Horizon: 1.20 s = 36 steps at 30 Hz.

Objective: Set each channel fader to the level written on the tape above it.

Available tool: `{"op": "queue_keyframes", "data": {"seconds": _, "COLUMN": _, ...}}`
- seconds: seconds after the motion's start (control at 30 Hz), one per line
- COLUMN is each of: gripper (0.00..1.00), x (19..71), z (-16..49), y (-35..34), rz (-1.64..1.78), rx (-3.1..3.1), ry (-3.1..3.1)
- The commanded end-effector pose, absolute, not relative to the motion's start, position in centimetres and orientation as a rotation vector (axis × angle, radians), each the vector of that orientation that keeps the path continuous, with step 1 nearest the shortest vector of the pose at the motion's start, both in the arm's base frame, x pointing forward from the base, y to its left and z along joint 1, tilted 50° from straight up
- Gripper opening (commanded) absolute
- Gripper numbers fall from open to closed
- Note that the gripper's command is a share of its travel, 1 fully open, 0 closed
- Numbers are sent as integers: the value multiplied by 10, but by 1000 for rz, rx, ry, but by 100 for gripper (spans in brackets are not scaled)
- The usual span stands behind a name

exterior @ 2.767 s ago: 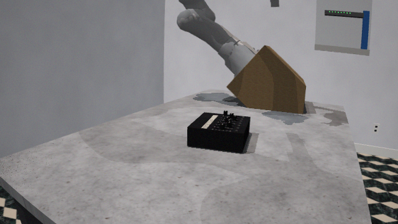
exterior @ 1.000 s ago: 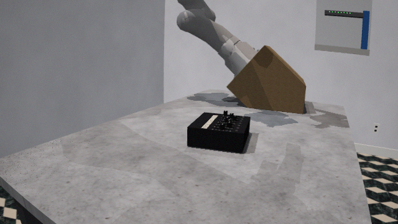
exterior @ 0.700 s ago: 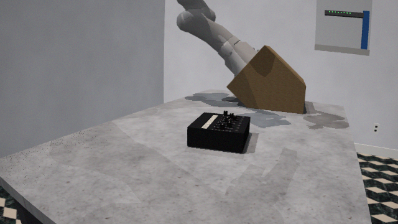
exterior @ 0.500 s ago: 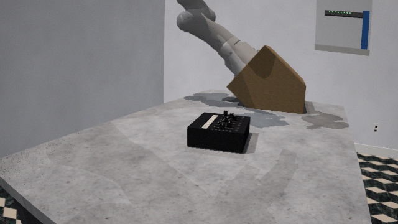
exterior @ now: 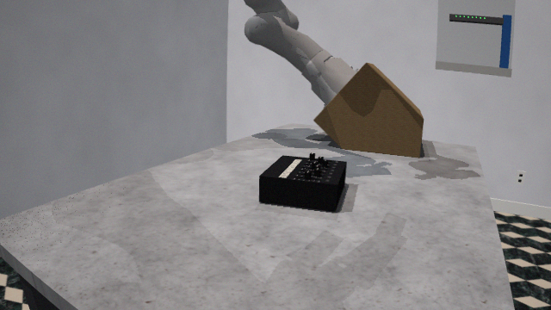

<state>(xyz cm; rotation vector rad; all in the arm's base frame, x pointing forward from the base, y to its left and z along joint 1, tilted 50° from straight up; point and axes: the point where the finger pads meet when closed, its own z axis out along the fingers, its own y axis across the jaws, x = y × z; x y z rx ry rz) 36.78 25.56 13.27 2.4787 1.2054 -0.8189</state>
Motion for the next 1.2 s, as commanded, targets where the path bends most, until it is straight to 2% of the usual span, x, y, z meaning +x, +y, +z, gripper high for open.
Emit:
{"op": "queue_keyframes", "data": {"seconds": 0.0, "gripper": 100, "x": 376, "z": 141, "y": 252, "rz": -788, "rx": 2540, "ry": 1088}}
{"op": "queue_keyframes", "data": {"seconds": 0.6, "gripper": 100, "x": 376, "z": 141, "y": 252, "rz": -788, "rx": 2540, "ry": 1088}}
{"op": "queue_keyframes", "data": {"seconds": 0.63, "gripper": 100, "x": 406, "z": 165, "y": 238, "rz": -709, "rx": 2663, "ry": 883}}
{"op": "queue_keyframes", "data": {"seconds": 1.17, "gripper": 100, "x": 406, "z": 165, "y": 238, "rz": -709, "rx": 2663, "ry": 883}}
